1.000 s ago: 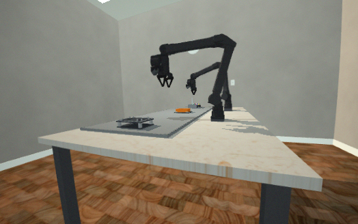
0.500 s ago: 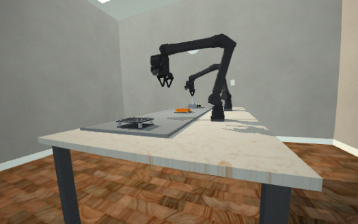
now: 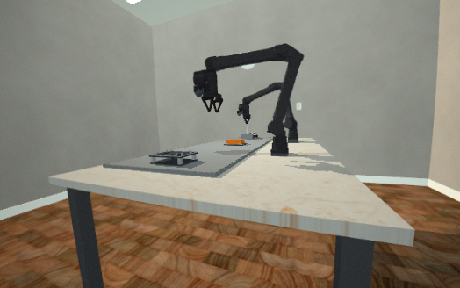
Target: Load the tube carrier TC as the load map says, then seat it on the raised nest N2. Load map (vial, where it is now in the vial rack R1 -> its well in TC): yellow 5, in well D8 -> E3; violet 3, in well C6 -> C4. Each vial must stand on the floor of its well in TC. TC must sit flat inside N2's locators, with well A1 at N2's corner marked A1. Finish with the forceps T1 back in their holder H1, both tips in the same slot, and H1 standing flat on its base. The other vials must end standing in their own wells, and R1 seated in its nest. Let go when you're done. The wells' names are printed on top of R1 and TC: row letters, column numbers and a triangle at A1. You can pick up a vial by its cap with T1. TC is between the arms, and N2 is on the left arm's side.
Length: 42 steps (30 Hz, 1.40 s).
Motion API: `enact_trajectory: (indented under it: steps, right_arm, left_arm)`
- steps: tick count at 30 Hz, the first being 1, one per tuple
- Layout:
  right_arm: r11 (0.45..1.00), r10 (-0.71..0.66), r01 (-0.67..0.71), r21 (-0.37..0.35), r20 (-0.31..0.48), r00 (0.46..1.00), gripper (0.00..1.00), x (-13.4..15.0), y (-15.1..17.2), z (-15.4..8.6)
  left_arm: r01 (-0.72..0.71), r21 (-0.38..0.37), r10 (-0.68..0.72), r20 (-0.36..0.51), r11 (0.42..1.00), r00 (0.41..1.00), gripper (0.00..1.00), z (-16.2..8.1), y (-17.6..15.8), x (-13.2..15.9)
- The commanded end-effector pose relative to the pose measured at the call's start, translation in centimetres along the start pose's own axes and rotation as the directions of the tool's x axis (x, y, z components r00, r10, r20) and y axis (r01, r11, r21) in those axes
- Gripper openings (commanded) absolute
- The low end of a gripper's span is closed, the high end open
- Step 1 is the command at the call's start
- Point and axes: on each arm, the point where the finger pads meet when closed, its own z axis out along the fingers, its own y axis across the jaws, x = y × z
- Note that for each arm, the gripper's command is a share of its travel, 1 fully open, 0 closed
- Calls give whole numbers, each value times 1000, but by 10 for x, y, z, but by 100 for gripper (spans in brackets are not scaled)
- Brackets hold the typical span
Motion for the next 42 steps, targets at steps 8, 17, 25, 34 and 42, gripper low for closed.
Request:
enact_trajectory:
  steps: [8,17,25,34,42]
  right_arm:
    - [1000,-14,13,17,43,999,24,-20,-2,-22]
    - [1000,-12,11,14,37,999,24,-21,-1,-19]
    - [1000,-3,2,16,38,999,24,-12,-3,-18]
    - [1000,-8,8,-1,3,1000,24,-9,5,13]
    - [1000,-7,7,-2,3,1000,24,-9,5,26]
  left_arm:
    - [-1,-10,1,36,1000,999,100,-14,2,-9]
    - [-1,-10,1,36,1000,999,100,-14,2,-9]
    - [-1,-10,1,36,1000,999,100,-14,2,-9]
    - [-1,-10,1,36,1000,999,100,-14,2,-9]
    - [-1,-10,1,36,1000,999,100,-14,2,-9]
